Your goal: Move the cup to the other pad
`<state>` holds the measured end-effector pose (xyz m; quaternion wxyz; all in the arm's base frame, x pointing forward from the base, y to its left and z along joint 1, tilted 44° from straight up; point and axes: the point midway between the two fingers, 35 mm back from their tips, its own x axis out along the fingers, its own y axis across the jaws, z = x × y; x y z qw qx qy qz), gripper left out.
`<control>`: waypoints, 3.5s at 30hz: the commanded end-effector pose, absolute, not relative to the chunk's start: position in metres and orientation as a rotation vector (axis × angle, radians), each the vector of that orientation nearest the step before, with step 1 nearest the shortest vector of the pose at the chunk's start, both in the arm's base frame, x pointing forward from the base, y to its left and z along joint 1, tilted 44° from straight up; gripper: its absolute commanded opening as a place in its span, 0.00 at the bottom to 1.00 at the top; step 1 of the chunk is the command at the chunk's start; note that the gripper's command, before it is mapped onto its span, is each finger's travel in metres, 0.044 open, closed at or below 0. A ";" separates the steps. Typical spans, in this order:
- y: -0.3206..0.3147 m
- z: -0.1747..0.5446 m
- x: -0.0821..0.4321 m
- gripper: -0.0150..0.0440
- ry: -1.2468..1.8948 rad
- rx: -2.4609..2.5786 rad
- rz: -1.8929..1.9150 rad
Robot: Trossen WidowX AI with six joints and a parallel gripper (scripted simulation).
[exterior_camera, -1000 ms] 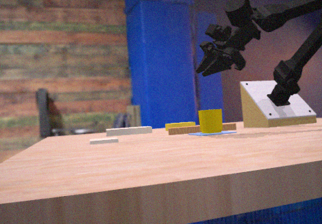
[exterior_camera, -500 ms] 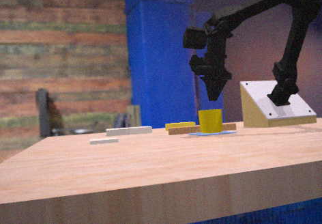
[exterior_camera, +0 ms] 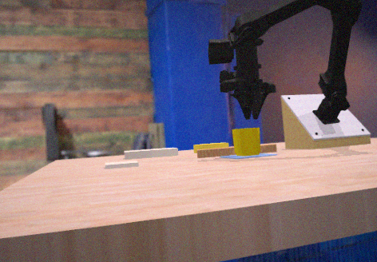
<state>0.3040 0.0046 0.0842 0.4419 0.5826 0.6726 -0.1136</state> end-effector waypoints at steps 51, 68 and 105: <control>0.046 0.043 0.310 0.42 1.667 1.450 -0.276; 0.044 0.044 0.310 0.25 1.667 1.450 -0.277; 0.012 0.071 0.301 0.25 1.678 1.462 -0.287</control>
